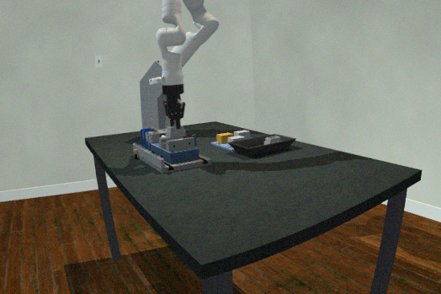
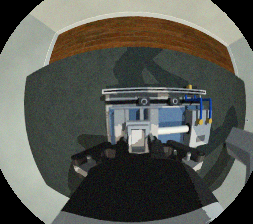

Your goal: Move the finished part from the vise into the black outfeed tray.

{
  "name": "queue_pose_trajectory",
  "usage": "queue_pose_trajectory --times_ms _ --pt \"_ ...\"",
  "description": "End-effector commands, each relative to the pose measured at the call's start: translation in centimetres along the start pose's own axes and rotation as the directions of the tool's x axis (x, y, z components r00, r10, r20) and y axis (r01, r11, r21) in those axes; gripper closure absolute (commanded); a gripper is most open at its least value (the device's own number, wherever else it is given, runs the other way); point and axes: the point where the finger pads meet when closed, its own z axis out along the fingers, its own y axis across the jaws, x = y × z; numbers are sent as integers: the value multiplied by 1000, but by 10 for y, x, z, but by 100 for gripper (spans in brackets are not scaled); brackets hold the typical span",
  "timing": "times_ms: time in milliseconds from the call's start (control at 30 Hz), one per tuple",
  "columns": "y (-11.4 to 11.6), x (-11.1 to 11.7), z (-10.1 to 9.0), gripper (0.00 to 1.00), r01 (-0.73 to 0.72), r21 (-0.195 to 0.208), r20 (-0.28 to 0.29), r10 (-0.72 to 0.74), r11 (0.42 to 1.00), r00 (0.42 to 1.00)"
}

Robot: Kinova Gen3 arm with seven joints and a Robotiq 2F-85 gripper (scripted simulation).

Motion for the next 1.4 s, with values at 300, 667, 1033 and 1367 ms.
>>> queue_pose_trajectory --times_ms 300,667,1033,1367 --pt "-1 4 -20 100 -2 6 -9 2 1000 1000" --pt "-1 4 -25 100 -2 6 -9 2 1000 1000" --pt "-3 1 -25 100 -2 4 -9 2 1000 1000" --pt "-11 -17 -24 100 -2 -2 -12 2 1000 1000"
